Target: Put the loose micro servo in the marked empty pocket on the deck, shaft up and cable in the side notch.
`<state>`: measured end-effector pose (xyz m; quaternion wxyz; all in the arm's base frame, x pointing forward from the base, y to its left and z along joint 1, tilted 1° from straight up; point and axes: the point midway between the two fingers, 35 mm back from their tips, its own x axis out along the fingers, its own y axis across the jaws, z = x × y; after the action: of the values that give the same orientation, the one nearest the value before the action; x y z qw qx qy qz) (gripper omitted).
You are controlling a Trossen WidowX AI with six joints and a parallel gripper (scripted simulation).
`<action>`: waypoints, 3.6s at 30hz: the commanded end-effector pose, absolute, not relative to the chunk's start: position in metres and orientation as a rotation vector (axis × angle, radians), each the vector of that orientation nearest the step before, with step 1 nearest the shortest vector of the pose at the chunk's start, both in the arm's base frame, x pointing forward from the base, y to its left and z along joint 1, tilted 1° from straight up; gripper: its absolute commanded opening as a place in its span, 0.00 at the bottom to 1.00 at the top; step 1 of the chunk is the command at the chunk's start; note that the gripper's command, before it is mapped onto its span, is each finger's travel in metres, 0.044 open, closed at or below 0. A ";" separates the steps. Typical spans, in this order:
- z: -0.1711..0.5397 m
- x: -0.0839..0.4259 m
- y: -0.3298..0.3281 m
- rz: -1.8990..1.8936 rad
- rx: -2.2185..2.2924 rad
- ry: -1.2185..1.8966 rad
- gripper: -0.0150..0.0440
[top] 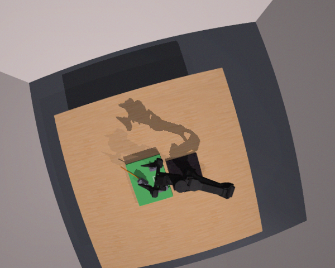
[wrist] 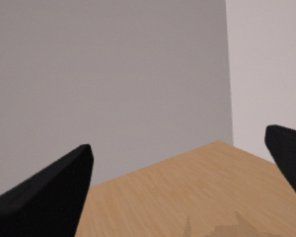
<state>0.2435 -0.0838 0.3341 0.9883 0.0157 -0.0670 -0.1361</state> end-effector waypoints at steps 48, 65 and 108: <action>0.237 0.327 -0.047 0.370 -1.075 0.712 1.00; 0.205 0.331 -0.025 0.823 -1.419 0.822 1.00; 0.142 0.318 0.011 1.792 -1.813 0.659 1.00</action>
<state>0.3193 0.0113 0.1540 0.2560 -0.6691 0.2412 0.6546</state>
